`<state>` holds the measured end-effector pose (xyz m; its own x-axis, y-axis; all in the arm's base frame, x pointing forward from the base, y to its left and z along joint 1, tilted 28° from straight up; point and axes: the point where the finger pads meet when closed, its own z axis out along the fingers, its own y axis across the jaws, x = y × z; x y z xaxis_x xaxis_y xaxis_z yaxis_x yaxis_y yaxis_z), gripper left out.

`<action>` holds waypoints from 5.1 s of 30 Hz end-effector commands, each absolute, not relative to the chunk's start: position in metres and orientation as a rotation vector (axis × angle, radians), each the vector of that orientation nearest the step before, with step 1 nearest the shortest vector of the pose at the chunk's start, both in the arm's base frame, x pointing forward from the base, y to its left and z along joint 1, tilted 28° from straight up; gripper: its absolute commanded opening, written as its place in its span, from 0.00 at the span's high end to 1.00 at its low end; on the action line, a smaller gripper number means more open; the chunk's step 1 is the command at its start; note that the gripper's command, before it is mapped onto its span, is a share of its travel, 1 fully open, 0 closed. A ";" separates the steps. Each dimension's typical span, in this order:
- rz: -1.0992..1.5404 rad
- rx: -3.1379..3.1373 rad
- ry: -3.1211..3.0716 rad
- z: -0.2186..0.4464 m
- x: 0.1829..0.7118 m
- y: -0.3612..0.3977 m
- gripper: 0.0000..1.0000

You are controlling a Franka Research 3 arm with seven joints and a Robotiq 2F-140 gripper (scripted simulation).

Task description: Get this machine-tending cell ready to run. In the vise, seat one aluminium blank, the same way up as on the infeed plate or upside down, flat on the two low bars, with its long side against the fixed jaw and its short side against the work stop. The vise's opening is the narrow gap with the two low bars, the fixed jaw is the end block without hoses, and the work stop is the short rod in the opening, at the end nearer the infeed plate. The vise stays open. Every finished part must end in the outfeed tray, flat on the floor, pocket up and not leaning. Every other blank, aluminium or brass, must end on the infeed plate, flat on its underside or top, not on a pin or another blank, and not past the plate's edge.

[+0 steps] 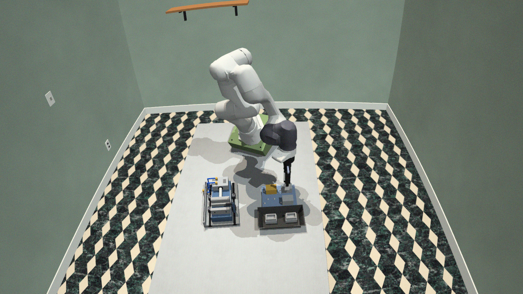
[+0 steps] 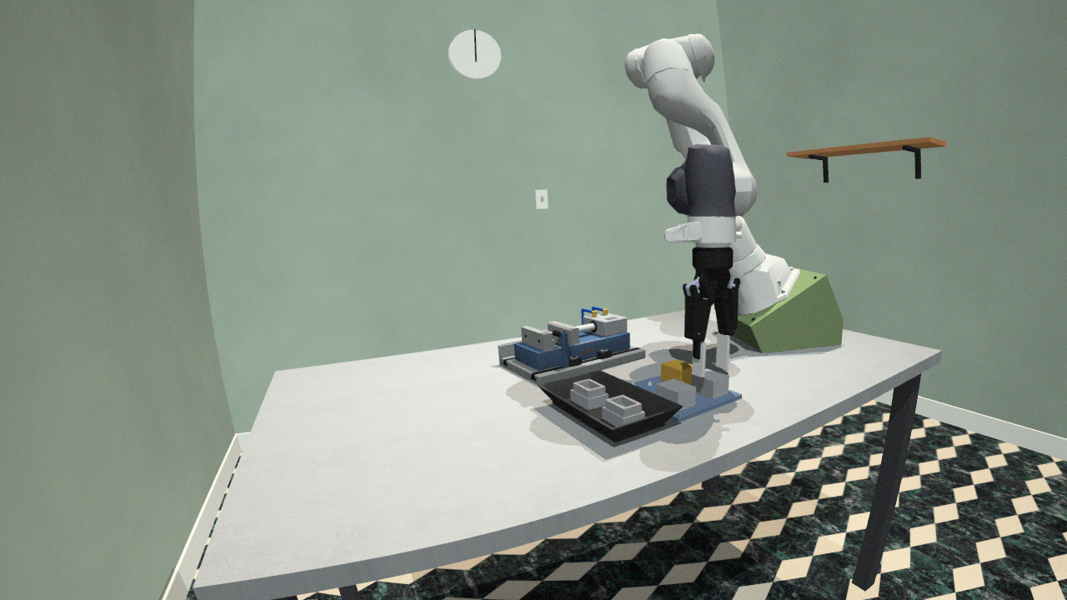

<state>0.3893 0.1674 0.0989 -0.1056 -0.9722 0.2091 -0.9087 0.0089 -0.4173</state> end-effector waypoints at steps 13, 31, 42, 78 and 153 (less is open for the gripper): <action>-0.689 -1.996 2.130 0.099 0.389 0.169 0.60; -0.689 -1.996 2.130 0.098 0.389 0.169 0.60; -0.689 -1.996 2.130 0.096 0.390 0.168 0.60; -0.689 -1.996 2.130 0.085 0.395 0.165 0.60; -0.689 -1.996 2.130 0.084 0.396 0.165 1.00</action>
<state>0.3955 0.1641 0.0844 -0.1043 -0.9723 0.2093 -0.9083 0.0074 -0.4184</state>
